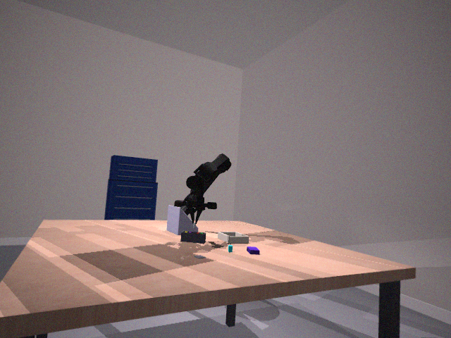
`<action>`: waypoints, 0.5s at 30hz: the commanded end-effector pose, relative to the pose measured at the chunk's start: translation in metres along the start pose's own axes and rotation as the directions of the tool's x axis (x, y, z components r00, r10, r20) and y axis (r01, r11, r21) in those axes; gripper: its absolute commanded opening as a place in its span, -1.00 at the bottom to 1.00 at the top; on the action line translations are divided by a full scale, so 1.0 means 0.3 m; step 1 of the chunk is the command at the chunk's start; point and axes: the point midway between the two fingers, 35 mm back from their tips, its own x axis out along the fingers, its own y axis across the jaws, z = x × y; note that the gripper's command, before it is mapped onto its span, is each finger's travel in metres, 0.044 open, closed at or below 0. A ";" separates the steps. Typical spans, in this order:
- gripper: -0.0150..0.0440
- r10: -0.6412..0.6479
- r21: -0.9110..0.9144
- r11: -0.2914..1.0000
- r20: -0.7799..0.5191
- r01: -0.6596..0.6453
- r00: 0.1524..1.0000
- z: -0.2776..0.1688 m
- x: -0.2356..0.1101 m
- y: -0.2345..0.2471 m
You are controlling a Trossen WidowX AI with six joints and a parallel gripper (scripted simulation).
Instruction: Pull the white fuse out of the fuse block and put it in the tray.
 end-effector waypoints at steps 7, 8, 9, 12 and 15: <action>-0.49 -0.005 -0.004 1.000 0.004 0.005 1.000 0.002 -0.052 -0.002; -0.49 -0.005 -0.004 1.000 0.004 0.005 1.000 0.002 -0.053 -0.002; -0.49 -0.006 -0.004 1.000 0.004 0.006 1.000 0.001 -0.053 0.002; -0.49 -0.011 -0.002 1.000 0.008 0.011 1.000 -0.011 -0.056 0.053; -0.49 -0.017 0.000 1.000 0.013 0.017 1.000 -0.032 -0.058 0.121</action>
